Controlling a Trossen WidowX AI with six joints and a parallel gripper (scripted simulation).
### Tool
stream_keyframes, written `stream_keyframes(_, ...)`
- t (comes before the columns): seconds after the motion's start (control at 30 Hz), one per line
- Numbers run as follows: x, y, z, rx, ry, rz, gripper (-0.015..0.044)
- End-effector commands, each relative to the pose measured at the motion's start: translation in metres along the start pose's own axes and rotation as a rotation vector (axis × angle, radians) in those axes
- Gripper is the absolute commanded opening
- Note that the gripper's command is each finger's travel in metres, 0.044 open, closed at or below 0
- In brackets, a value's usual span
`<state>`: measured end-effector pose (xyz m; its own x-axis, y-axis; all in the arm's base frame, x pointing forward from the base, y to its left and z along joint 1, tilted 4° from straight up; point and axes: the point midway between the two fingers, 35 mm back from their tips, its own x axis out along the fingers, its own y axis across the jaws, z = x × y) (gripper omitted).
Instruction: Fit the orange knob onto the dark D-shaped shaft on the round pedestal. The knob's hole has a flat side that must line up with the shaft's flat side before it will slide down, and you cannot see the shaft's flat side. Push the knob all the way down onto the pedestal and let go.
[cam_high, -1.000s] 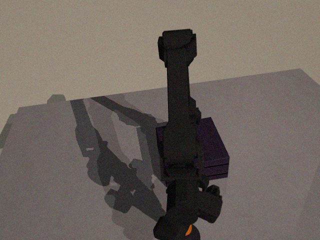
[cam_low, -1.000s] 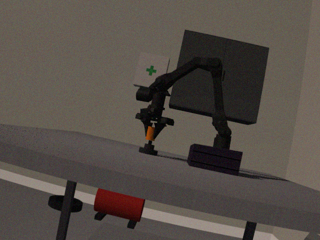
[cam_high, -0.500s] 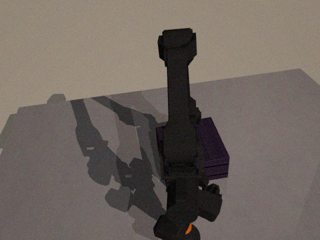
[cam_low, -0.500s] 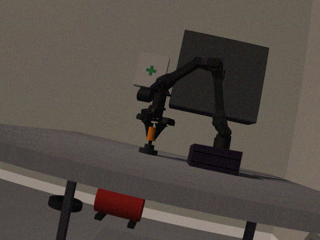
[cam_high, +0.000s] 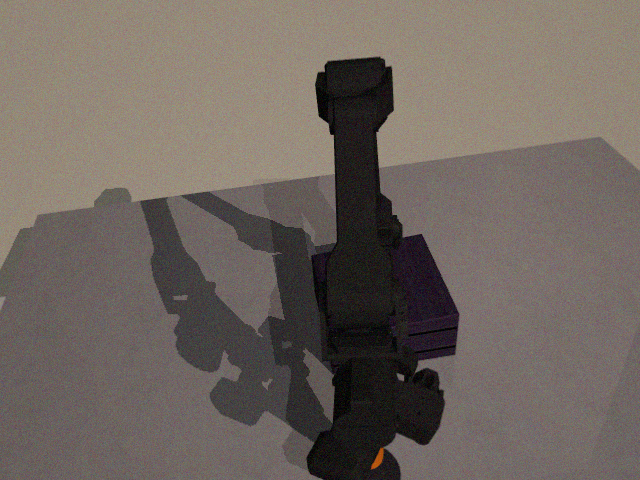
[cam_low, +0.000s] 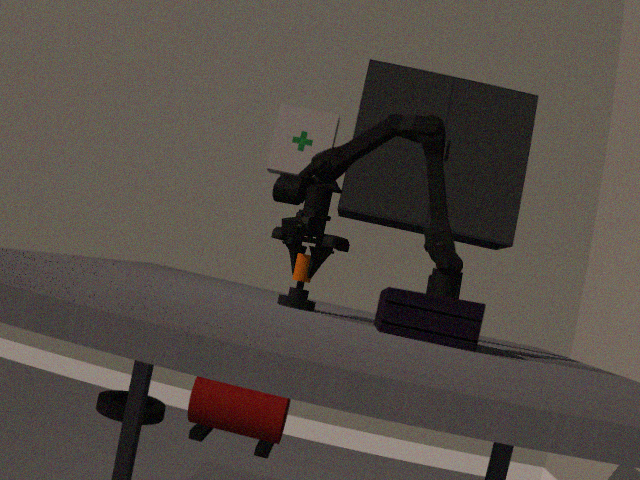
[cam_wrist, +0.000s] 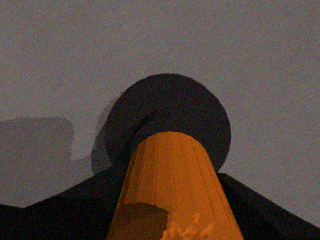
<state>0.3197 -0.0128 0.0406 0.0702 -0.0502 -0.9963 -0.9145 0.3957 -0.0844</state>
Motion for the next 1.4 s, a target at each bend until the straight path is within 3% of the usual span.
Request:
stream_keyframes(0.0, -0.0033, -0.0020, 0.0013, -0.004, -0.004, -0.001, 0.0000)
stream_keyframes(0.3, -0.0038, -0.0036, 0.0021, -0.214, -0.004, -0.002, 0.0000)
stream_keyframes(1.37, 0.0006, 0.0013, 0.0001, -0.214, -0.004, -0.001, 0.0000)
